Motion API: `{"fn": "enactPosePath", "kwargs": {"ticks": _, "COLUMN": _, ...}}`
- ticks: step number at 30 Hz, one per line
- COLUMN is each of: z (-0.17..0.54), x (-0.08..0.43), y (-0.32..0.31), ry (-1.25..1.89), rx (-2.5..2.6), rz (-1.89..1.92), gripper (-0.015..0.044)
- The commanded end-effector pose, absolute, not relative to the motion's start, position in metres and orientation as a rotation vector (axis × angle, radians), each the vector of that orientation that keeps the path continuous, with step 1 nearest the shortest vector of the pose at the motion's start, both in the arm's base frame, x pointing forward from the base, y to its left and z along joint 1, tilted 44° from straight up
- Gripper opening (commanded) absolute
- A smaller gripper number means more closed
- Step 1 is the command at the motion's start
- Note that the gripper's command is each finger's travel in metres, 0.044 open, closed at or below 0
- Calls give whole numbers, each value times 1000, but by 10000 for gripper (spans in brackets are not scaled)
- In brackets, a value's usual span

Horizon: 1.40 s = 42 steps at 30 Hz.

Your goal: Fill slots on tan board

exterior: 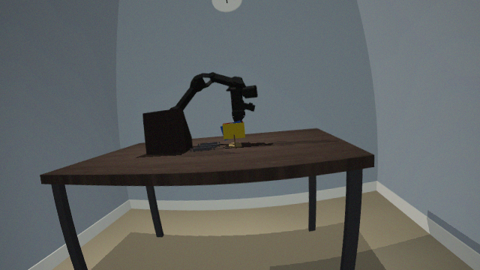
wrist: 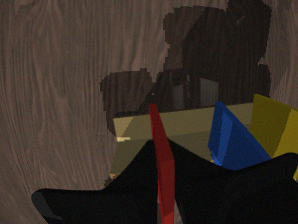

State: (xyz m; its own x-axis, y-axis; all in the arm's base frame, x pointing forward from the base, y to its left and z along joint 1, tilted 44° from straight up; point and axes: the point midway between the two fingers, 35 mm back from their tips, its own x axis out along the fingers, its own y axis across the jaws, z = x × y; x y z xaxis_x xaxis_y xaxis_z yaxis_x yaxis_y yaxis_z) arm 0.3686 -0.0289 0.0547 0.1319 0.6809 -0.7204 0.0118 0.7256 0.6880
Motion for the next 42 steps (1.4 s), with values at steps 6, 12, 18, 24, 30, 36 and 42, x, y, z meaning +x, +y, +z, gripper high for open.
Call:
{"fn": "enactPosePath", "kwargs": {"ticks": 6, "z": 54, "x": 368, "y": -28, "ry": 1372, "rx": 638, "rz": 533, "gripper": 0}}
{"fn": "enactPosePath", "kwargs": {"ticks": 12, "z": 55, "x": 368, "y": -28, "ry": 1368, "rx": 629, "rz": 540, "gripper": 0}}
{"fn": "enactPosePath", "kwargs": {"ticks": 18, "z": 55, "x": 368, "y": -28, "ry": 1370, "rx": 635, "rz": 535, "gripper": 0}}
{"fn": "enactPosePath", "kwargs": {"ticks": 24, "z": 54, "x": 368, "y": -28, "ry": 1372, "rx": 638, "rz": 533, "gripper": 0}}
{"fn": "enactPosePath", "kwargs": {"ticks": 30, "z": 54, "x": 368, "y": -28, "ry": 1372, "rx": 638, "rz": 533, "gripper": 0}}
{"fn": "enactPosePath", "kwargs": {"ticks": 36, "z": 55, "x": 368, "y": -28, "ry": 1368, "rx": 629, "rz": 540, "gripper": 0}}
{"fn": "enactPosePath", "kwargs": {"ticks": 42, "z": 55, "x": 368, "y": -28, "ry": 1370, "rx": 634, "rz": 536, "gripper": 0}}
